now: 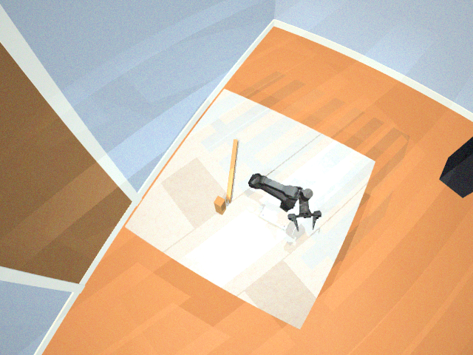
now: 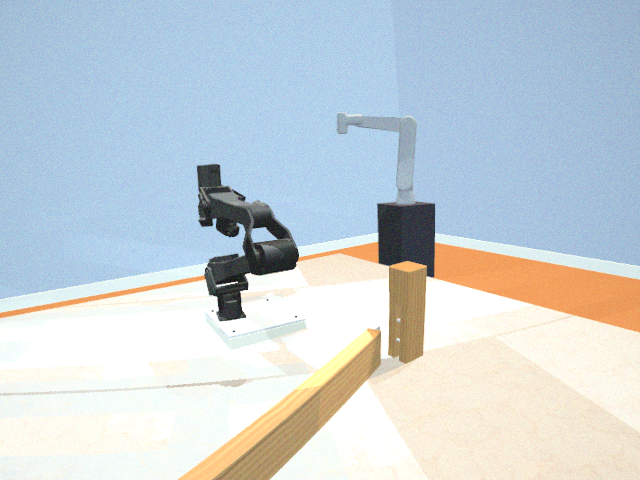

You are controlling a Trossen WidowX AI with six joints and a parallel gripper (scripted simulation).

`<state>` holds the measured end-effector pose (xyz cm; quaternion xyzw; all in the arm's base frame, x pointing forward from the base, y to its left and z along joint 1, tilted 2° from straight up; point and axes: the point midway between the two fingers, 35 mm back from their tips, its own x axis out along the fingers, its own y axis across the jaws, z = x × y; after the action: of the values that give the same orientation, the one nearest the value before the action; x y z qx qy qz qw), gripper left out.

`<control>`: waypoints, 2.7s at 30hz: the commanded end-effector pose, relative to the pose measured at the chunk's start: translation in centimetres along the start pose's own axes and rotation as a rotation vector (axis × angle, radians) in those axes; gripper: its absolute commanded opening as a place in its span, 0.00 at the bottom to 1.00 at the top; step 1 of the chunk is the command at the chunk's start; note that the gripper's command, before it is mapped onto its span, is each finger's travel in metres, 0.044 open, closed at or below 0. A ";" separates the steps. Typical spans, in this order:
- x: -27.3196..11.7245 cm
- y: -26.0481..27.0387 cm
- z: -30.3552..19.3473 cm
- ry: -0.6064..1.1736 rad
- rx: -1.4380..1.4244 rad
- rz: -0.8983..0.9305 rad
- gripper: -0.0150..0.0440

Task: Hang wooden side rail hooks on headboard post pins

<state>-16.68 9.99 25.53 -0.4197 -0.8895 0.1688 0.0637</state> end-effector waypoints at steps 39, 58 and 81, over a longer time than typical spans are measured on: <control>-42.4 -0.6 10.5 -2.225 0.296 -1.218 1.00; -38.8 27.9 4.7 -2.963 -1.148 -0.536 1.00; -19.6 37.2 3.9 -2.234 -2.308 0.023 1.00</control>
<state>21.98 15.75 9.34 -0.0852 0.1301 0.3474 0.9247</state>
